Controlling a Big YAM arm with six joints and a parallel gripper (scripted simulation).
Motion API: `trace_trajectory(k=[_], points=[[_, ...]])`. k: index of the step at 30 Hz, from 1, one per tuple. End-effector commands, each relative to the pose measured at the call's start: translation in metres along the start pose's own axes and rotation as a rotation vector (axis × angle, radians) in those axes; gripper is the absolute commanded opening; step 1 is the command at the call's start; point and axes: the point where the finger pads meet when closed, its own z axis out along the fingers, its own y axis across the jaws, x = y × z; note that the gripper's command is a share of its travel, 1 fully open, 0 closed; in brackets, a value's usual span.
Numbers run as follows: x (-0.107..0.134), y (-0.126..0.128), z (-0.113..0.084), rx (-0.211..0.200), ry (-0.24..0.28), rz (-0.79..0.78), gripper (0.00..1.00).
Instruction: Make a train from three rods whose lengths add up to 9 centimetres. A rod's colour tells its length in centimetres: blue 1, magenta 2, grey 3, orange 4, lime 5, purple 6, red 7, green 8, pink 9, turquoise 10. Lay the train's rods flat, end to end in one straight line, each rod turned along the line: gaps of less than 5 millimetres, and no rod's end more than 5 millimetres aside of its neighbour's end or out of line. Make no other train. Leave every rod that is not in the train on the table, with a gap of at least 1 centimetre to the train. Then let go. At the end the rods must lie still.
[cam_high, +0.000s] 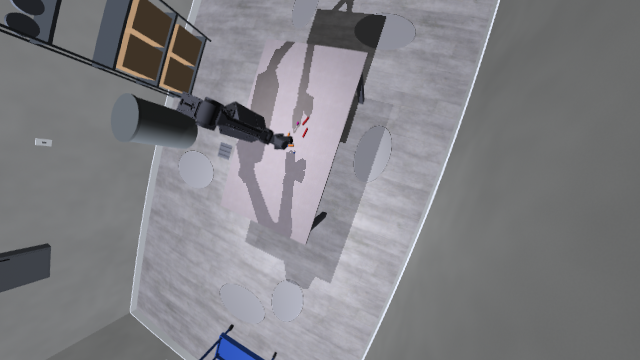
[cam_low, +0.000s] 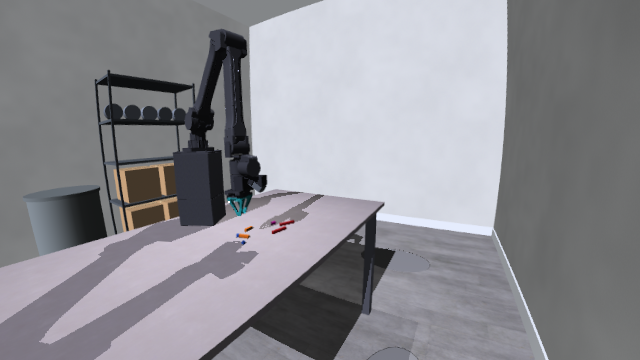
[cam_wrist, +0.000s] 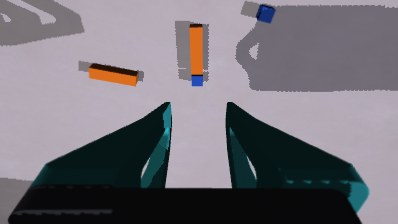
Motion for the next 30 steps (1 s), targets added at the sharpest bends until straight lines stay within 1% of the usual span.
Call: trace_trajectory(k=[1, 5, 22, 24, 25, 27, 28, 29, 30], points=[[0.009, 0.002, 0.001, -0.009, 0.022, -0.003, 1.00], [0.006, 0.001, 0.001, -0.005, 0.015, -0.004, 1.00], [0.006, 0.001, 0.001, -0.005, 0.015, -0.008, 1.00], [0.006, 0.007, 0.003, -0.006, 0.015, -0.044, 1.00], [0.004, 0.008, 0.004, -0.002, 0.006, -0.071, 1.00], [0.005, 0.013, 0.006, -0.002, 0.007, -0.164, 1.00], [0.005, 0.013, 0.006, -0.002, 0.007, -0.164, 1.00], [0.006, 0.017, 0.007, -0.003, 0.007, -0.231, 1.00], [0.006, 0.017, 0.007, -0.003, 0.007, -0.231, 1.00]])
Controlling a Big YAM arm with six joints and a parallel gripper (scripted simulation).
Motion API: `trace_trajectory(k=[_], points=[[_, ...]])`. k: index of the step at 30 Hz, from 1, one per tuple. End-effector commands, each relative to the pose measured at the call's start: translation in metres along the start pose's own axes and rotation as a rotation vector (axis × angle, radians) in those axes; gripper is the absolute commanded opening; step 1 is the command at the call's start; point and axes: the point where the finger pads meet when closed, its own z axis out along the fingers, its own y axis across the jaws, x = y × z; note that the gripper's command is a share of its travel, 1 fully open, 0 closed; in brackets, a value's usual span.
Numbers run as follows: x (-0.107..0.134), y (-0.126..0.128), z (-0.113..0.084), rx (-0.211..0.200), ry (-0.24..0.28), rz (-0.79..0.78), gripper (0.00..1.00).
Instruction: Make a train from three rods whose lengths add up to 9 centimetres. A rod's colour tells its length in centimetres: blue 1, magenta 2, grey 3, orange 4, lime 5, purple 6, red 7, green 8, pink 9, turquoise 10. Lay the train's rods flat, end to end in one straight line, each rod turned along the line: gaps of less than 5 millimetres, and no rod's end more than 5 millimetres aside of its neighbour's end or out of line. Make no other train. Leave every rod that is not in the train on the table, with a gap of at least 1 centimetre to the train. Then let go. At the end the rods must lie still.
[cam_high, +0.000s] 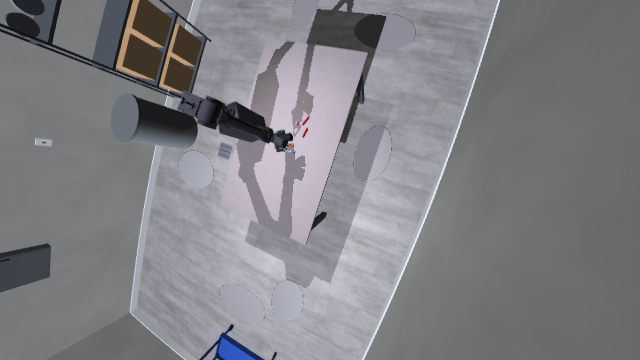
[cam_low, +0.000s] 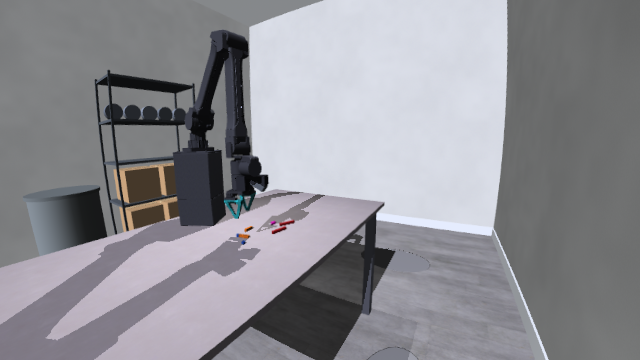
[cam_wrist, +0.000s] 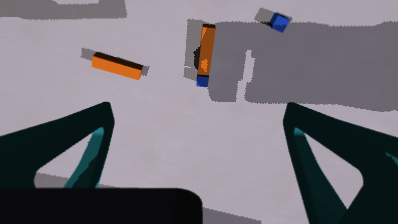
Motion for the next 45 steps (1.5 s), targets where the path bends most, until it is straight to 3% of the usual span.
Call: trace_trajectory(k=[1, 3, 8, 9, 13, 14, 18, 19, 25, 26, 31, 32, 37, 38, 43, 44, 45], points=[[0.003, 0.010, 0.005, -0.002, 0.006, -0.113, 1.00], [0.004, 0.015, 0.006, -0.003, 0.006, -0.192, 1.00], [0.004, 0.014, 0.006, -0.003, 0.006, -0.190, 1.00], [0.004, 0.020, 0.008, -0.003, 0.006, -0.281, 1.00], [0.003, 0.020, 0.007, -0.002, 0.003, -0.281, 1.00], [0.005, 0.026, 0.009, -0.004, 0.006, -0.378, 1.00], [0.005, 0.026, 0.009, -0.004, 0.006, -0.378, 1.00], [0.005, 0.032, 0.011, -0.005, 0.006, -0.482, 1.00], [0.003, 0.031, 0.009, 0.000, 0.000, -0.482, 1.00], [0.006, 0.038, 0.012, -0.006, 0.007, -0.588, 1.00], [0.006, 0.038, 0.012, -0.005, 0.005, -0.588, 1.00], [0.008, 0.044, 0.014, -0.007, 0.007, -0.694, 1.00], [0.004, 0.041, 0.012, 0.000, -0.001, -0.691, 1.00], [0.009, 0.050, 0.016, -0.008, 0.007, -0.797, 1.00], [0.008, 0.049, 0.015, -0.006, 0.005, -0.797, 1.00], [0.011, 0.055, 0.017, -0.009, 0.008, -0.895, 1.00], [0.011, 0.055, 0.017, -0.009, 0.007, -0.895, 1.00]])
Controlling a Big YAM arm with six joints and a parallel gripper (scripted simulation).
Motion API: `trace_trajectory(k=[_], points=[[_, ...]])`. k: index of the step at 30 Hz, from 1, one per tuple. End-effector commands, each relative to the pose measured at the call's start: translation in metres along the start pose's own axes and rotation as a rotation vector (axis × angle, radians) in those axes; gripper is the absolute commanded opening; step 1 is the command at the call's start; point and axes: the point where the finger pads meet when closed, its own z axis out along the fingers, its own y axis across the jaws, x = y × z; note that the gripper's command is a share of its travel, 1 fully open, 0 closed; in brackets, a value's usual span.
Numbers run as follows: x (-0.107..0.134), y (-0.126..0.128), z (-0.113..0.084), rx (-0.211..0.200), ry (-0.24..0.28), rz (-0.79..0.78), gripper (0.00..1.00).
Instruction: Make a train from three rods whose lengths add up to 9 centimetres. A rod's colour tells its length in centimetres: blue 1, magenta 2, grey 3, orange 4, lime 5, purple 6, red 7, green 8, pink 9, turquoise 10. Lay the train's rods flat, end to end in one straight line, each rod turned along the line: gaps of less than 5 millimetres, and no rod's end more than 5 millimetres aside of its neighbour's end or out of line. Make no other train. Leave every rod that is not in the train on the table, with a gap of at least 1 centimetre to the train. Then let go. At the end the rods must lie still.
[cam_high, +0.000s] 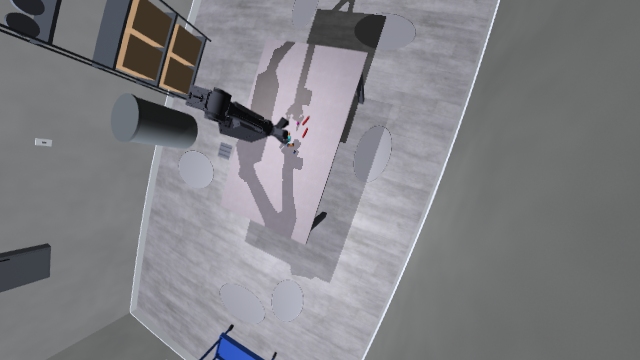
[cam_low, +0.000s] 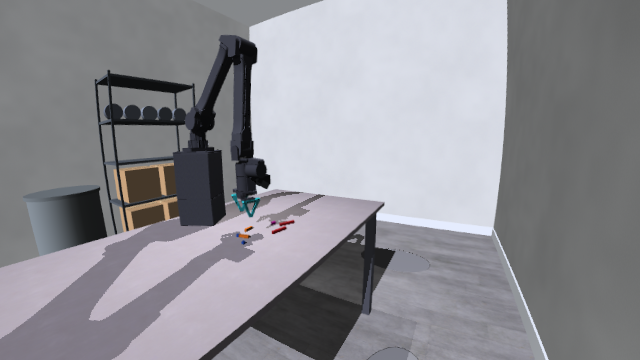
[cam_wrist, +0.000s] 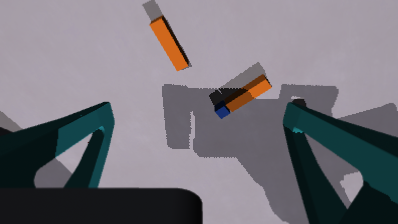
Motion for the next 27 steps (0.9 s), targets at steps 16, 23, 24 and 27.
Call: trace_trajectory(k=[16, 23, 24, 27], points=[[-0.009, 0.022, 0.006, -0.009, 0.002, -0.343, 1.00], [-0.012, 0.030, 0.008, -0.011, 0.002, -0.484, 1.00], [-0.014, 0.026, 0.006, -0.001, 0.000, -0.483, 0.23], [-0.013, 0.021, 0.006, 0.006, -0.002, -0.474, 0.23]])
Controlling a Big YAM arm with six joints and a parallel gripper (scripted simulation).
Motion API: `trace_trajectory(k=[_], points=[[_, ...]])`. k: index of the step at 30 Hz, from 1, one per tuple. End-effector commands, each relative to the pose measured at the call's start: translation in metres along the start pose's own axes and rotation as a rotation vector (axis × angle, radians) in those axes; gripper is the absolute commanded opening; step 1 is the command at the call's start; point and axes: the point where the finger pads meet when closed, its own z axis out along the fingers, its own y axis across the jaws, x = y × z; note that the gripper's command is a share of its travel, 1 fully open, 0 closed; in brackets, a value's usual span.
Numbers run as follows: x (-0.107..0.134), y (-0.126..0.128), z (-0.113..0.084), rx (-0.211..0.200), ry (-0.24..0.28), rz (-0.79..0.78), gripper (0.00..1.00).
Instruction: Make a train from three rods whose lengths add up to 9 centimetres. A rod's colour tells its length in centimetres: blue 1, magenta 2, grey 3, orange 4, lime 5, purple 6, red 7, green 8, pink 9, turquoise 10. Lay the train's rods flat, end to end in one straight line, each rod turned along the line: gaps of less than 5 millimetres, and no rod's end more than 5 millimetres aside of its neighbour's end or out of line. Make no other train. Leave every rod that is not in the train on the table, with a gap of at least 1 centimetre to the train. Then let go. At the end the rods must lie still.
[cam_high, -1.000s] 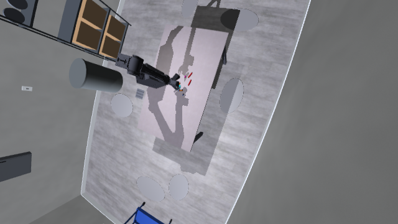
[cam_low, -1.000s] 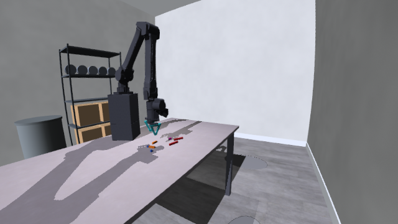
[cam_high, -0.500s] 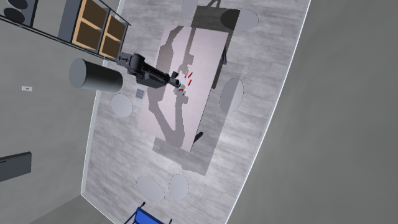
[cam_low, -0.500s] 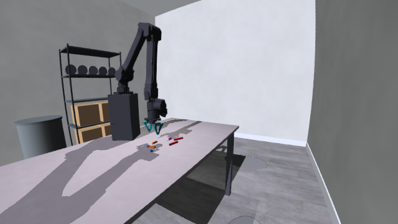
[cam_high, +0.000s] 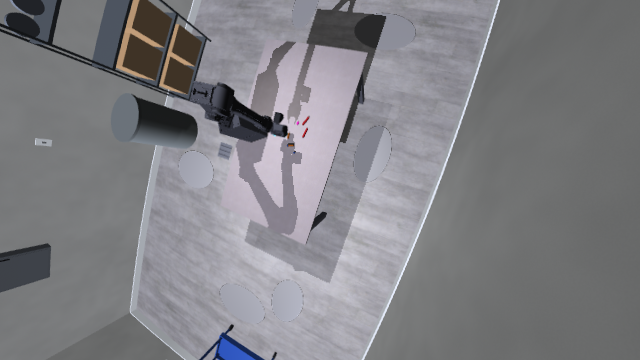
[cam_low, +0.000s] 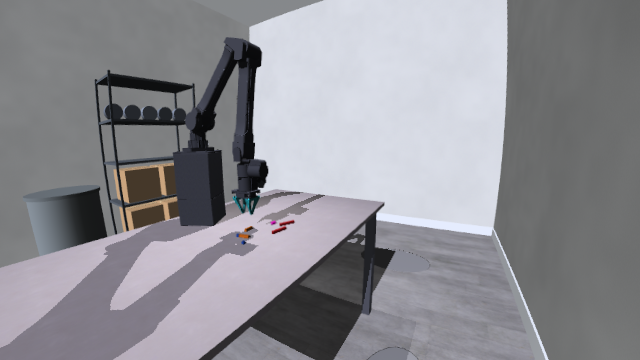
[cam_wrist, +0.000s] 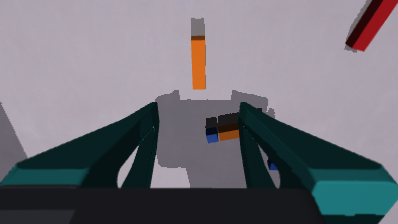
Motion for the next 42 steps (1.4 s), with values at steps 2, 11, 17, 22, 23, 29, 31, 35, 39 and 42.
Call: trace_trajectory(k=[2, 11, 17, 22, 23, 29, 31, 35, 39, 42], points=[[0.0000, 0.0001, -0.0004, 0.008, 0.000, -0.032, 0.23], [0.0000, 0.0001, -0.0004, 0.008, 0.000, -0.029, 0.23], [0.0000, 0.0001, -0.0004, 0.008, 0.000, -0.029, 0.23], [0.0000, 0.0001, -0.0004, 0.008, 0.000, -0.029, 0.23], [0.0000, 0.0001, -0.0004, 0.008, 0.000, -0.029, 0.23], [0.0000, 0.0001, -0.0004, 0.008, 0.000, -0.029, 0.23], [0.0000, 0.0001, -0.0003, 0.008, 0.000, -0.029, 0.23], [0.0001, 0.0011, 0.0014, 0.005, 0.000, -0.029, 0.23], [0.0002, 0.0021, 0.0032, 0.002, 0.000, -0.029, 0.23], [0.0002, -0.0003, 0.0044, 0.006, 0.000, -0.030, 0.23]])
